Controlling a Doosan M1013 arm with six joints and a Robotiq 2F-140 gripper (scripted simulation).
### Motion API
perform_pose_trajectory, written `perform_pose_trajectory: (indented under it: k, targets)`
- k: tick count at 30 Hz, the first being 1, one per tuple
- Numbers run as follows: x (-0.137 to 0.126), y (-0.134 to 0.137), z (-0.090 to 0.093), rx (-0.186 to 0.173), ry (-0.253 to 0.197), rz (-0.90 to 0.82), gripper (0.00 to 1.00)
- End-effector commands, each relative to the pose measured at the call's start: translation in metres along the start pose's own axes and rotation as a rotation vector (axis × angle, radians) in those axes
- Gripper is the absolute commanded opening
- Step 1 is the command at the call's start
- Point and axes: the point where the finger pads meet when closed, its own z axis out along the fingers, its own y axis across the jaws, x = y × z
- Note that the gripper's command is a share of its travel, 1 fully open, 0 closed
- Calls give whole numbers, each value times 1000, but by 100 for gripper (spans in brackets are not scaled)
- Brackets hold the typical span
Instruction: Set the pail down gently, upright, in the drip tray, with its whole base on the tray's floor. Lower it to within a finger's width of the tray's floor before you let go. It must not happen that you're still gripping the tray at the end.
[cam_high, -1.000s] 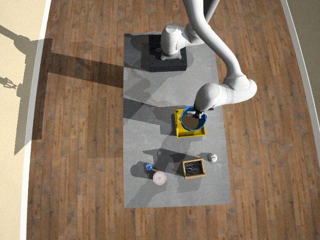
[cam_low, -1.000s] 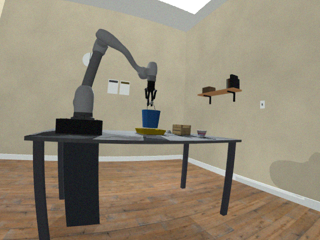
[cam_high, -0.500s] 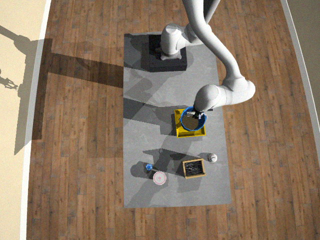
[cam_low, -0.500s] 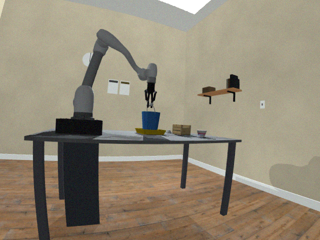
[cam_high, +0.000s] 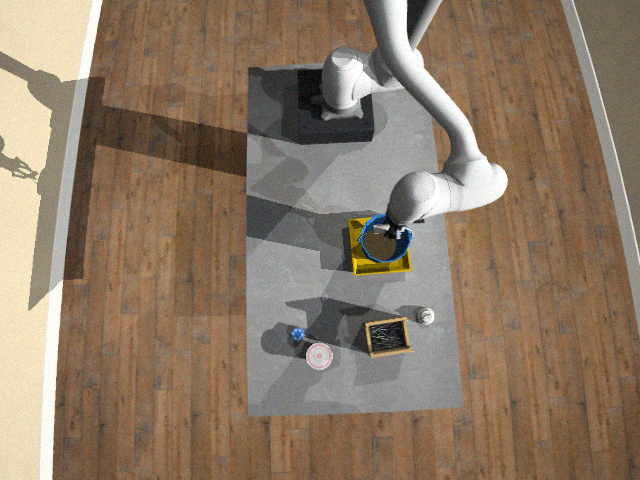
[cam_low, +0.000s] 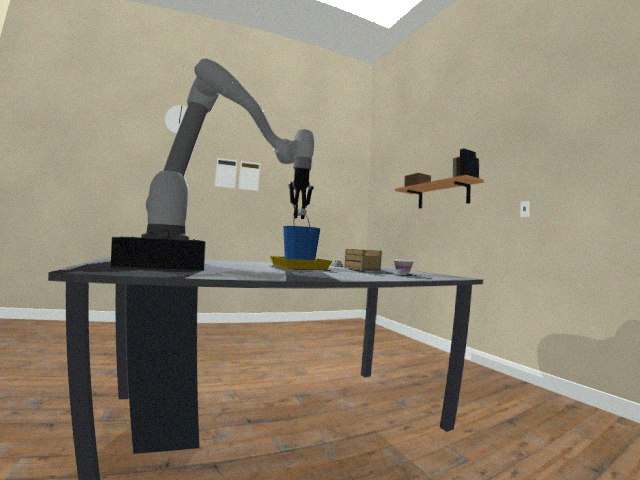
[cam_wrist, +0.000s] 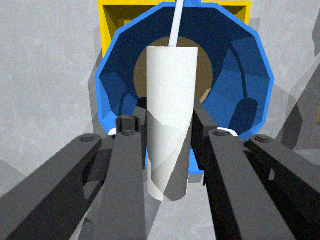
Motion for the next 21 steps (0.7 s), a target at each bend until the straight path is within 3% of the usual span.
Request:
perform_pose_trajectory:
  k: [1, 21]
  targets:
    - [3, 1, 6, 0, 3, 2, 10]
    - [3, 1, 18, 0, 3, 2, 10]
